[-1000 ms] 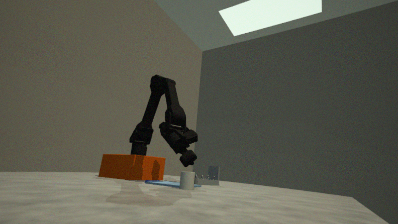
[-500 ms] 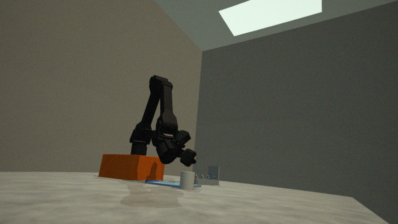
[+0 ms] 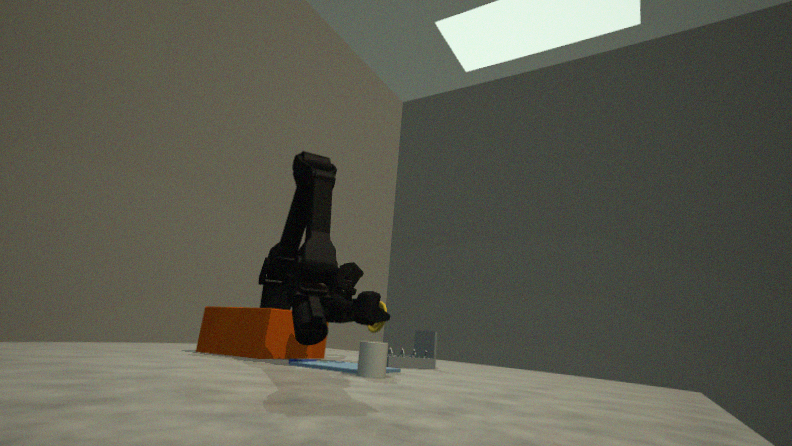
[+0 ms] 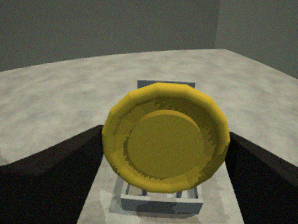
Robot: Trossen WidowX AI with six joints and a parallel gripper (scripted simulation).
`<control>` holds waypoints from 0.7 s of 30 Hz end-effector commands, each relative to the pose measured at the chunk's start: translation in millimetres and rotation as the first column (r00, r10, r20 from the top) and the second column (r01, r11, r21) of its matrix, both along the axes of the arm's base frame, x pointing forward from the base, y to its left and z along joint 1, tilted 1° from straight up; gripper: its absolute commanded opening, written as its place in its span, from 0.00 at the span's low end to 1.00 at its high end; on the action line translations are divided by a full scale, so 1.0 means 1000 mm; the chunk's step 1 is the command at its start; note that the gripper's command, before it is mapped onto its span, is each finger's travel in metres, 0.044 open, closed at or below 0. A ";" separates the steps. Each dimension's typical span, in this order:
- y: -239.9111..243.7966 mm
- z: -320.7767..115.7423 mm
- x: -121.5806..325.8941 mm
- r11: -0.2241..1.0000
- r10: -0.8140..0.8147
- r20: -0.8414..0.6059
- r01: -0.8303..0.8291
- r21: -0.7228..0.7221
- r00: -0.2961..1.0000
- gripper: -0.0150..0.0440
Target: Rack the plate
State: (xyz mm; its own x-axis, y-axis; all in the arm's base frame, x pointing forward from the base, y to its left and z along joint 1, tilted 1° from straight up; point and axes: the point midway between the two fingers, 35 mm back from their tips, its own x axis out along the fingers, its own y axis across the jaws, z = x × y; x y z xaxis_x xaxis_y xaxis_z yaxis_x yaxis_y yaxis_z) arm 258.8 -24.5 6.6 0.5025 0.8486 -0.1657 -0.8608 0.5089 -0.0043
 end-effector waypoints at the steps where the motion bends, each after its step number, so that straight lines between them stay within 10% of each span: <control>1: 0.000 -0.001 -0.002 1.000 -0.013 0.021 0.013 0.007 1.000 0.25; 21: 0.013 -0.029 0.010 1.000 -0.010 0.027 0.010 -0.009 1.000 0.25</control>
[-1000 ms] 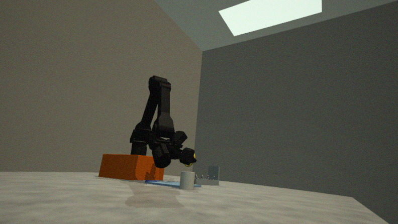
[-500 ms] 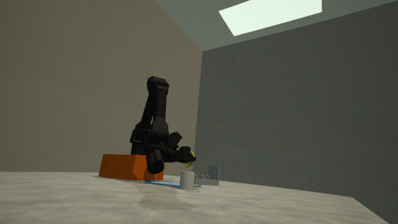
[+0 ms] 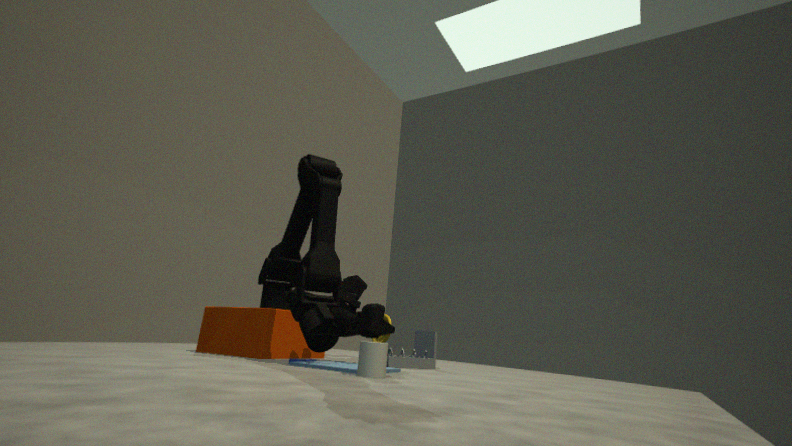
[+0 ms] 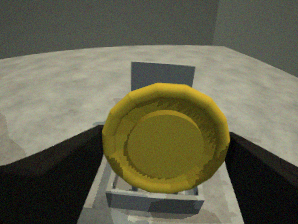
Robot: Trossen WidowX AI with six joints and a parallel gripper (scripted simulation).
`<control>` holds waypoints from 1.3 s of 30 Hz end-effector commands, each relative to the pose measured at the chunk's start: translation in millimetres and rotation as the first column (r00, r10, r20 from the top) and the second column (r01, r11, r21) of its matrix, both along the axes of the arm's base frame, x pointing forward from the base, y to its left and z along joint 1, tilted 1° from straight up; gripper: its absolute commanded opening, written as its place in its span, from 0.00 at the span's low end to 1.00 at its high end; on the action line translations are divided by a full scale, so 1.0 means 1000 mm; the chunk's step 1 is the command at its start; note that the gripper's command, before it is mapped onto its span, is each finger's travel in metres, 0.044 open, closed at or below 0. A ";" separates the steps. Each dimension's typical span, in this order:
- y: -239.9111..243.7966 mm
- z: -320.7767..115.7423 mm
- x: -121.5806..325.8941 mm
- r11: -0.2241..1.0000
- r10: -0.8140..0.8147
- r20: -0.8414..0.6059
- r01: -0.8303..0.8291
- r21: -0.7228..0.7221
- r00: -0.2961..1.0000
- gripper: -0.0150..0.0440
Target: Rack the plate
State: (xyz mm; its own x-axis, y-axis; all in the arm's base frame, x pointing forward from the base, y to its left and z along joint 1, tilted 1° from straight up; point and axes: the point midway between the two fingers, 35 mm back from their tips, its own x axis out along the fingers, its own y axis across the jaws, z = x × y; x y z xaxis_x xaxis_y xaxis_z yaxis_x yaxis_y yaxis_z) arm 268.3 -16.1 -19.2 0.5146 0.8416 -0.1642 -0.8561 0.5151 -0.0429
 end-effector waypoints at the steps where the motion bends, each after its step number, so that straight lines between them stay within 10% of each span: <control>1: 0.005 -0.004 0.001 1.000 -0.002 -0.005 0.002 0.009 1.000 0.25; 39: 0.031 -0.023 0.016 1.000 0.001 0.017 -0.001 -0.009 1.000 0.25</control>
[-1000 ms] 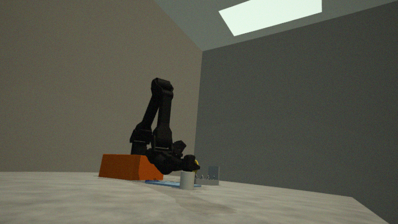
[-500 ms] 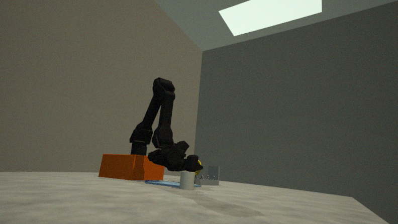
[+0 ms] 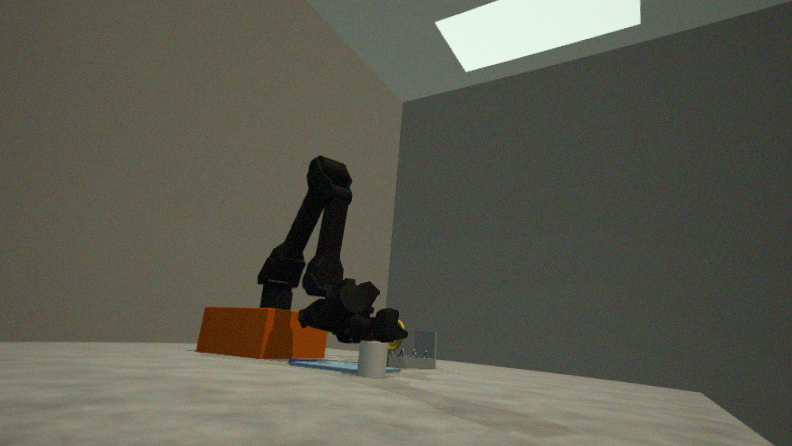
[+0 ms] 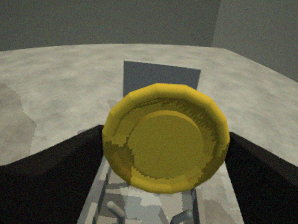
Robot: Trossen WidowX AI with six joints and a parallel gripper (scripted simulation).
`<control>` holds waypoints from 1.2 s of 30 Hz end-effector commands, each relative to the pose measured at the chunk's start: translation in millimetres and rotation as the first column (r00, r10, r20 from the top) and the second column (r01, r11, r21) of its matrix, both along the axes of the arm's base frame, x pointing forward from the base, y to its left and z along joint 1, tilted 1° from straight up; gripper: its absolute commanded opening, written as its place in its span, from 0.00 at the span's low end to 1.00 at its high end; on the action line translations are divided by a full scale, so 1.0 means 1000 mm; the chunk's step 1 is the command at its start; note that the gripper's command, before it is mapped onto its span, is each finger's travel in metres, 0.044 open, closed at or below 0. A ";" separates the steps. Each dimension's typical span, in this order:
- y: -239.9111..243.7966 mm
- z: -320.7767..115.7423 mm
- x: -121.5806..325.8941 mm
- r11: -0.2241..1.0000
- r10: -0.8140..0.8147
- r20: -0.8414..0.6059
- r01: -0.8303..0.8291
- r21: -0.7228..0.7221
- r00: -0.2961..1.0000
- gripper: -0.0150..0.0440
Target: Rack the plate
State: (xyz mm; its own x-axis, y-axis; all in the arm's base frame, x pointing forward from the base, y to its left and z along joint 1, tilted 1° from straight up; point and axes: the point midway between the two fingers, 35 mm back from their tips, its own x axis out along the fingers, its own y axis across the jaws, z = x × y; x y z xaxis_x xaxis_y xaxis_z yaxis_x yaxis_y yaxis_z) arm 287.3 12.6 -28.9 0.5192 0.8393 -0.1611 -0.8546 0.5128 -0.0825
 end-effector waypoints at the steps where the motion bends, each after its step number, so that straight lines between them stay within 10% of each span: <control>1: 0.002 -0.015 -0.003 1.000 0.000 -0.018 0.001 0.009 1.000 0.25; 16: 0.002 -0.011 -0.003 1.000 0.000 -0.015 0.000 0.008 1.000 0.25; 31: 0.002 -0.011 -0.003 1.000 0.001 -0.012 0.000 0.006 1.000 0.92; 36: 0.002 -0.011 -0.003 1.000 0.001 -0.012 0.000 0.006 1.000 0.93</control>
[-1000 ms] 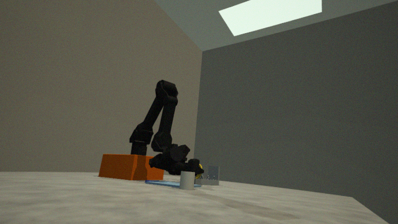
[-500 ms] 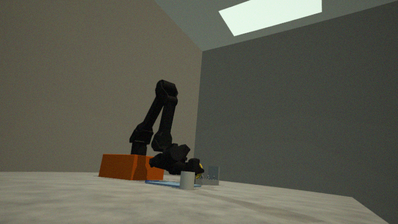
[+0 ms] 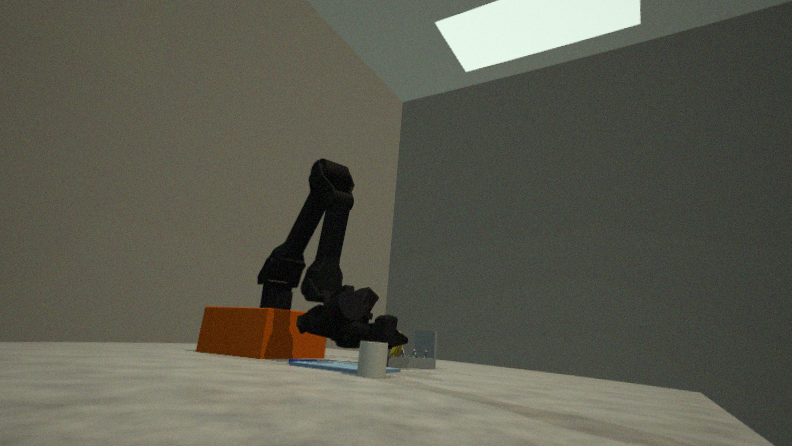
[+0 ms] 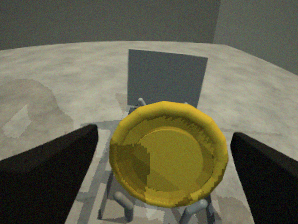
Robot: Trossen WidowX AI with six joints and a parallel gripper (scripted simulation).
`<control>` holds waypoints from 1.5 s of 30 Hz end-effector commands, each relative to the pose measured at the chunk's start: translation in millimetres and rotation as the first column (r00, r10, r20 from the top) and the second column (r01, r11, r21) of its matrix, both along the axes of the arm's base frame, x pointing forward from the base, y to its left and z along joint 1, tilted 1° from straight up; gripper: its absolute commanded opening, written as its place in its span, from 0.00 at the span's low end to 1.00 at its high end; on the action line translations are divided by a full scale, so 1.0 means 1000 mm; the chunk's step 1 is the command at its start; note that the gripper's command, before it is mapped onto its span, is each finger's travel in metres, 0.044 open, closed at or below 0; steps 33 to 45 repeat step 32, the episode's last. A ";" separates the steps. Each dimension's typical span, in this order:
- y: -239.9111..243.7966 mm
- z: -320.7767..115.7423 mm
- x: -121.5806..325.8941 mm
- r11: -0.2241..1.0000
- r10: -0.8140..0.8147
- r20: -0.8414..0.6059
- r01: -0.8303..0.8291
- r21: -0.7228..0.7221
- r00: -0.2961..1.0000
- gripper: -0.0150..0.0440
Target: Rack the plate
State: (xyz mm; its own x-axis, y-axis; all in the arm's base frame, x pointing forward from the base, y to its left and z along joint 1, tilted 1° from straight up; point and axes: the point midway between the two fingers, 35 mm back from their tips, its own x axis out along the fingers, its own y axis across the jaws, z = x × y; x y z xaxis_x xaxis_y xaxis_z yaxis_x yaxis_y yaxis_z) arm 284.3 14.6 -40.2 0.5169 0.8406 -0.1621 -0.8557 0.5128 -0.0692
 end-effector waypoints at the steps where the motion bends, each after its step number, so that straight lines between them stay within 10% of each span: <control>1: 0.000 0.000 0.000 1.000 0.000 0.000 0.000 0.000 1.000 0.93; 16: -0.003 0.114 0.009 0.999 -0.006 -0.033 0.007 0.037 0.999 0.93; 45: -0.015 0.111 0.024 0.990 -0.137 -0.347 0.118 -0.075 0.928 0.93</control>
